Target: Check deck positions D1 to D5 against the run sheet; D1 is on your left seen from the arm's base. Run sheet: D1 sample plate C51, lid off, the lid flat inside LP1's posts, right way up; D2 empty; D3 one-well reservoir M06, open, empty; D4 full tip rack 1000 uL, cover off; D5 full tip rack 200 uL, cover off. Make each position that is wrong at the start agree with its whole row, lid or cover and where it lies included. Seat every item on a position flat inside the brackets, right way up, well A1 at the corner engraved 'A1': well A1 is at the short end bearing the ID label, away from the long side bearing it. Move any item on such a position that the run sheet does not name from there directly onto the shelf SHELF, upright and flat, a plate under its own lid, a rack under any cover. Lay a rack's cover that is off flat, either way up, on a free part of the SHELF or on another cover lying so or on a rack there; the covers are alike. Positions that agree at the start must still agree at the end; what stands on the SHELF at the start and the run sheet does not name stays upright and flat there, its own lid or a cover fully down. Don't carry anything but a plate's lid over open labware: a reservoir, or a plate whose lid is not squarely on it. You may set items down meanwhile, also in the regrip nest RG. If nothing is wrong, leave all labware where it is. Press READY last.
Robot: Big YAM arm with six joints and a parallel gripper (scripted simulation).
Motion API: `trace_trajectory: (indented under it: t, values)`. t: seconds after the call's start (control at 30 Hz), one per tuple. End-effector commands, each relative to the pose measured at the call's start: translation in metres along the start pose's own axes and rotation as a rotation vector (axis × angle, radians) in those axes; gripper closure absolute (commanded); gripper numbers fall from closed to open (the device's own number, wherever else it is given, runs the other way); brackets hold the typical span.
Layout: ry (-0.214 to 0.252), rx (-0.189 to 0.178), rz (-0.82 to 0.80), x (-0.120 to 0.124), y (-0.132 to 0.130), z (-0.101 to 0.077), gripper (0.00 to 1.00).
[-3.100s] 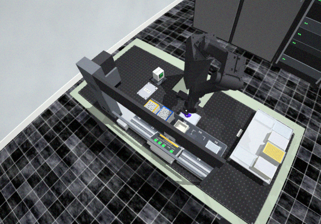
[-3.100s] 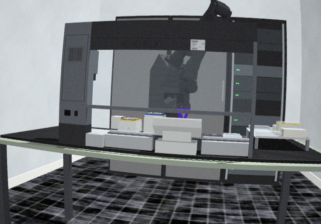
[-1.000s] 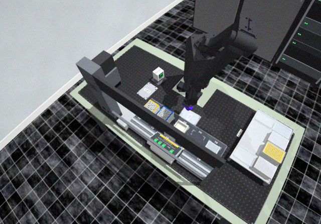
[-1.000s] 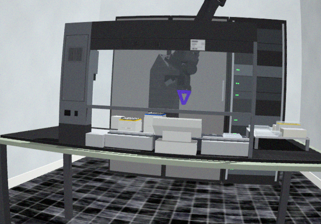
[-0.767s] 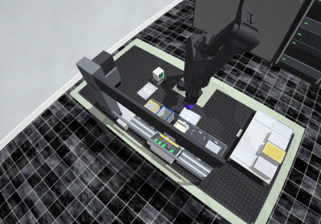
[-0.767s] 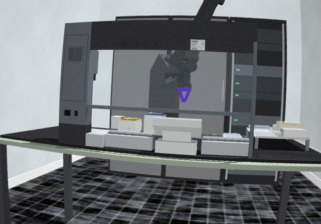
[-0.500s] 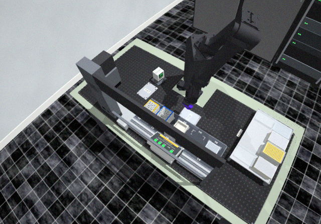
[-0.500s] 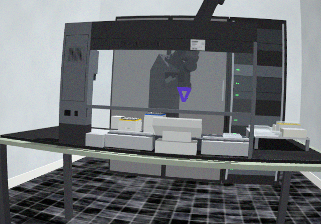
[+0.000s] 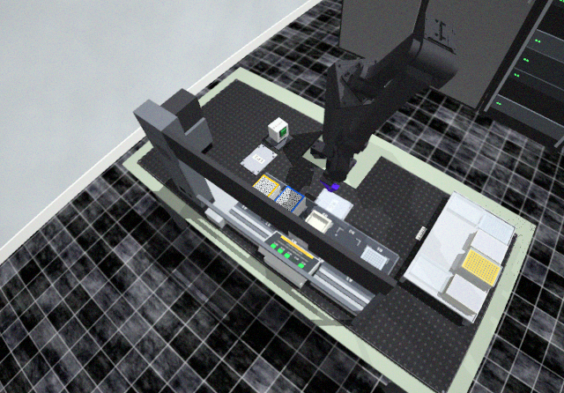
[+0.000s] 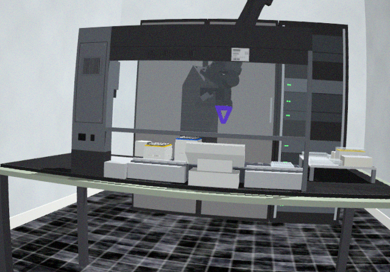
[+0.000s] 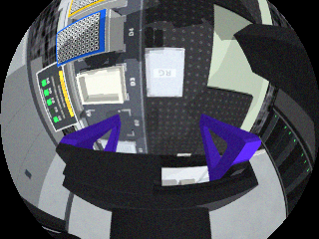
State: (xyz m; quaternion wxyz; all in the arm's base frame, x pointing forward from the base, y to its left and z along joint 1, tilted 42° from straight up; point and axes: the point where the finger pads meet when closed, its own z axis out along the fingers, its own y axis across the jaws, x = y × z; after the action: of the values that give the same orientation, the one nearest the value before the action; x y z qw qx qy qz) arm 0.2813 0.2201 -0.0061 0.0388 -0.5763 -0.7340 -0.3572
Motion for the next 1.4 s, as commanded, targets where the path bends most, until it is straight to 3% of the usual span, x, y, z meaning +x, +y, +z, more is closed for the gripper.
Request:
trace_trajectory:
  t: [0.0, 0.53, 0.57, 0.73, 0.87, 1.37]
  values:
    - [-0.004, 0.022, -0.01, -0.002, -0.011, 0.0, 0.0]
    - [-0.004, 0.022, -0.01, -0.002, -0.011, 0.0, 0.0]
    - [-0.008, 0.014, -0.022, -0.012, -0.022, -0.001, 0.0]
    - [-0.008, 0.014, -0.122, -0.012, -0.021, 0.0, 0.0]
    - [0.001, -0.013, -0.213, -0.006, -0.008, -0.001, 0.0]
    - [-0.002, -0.004, -0.47, -0.007, -0.01, -0.001, 0.0]
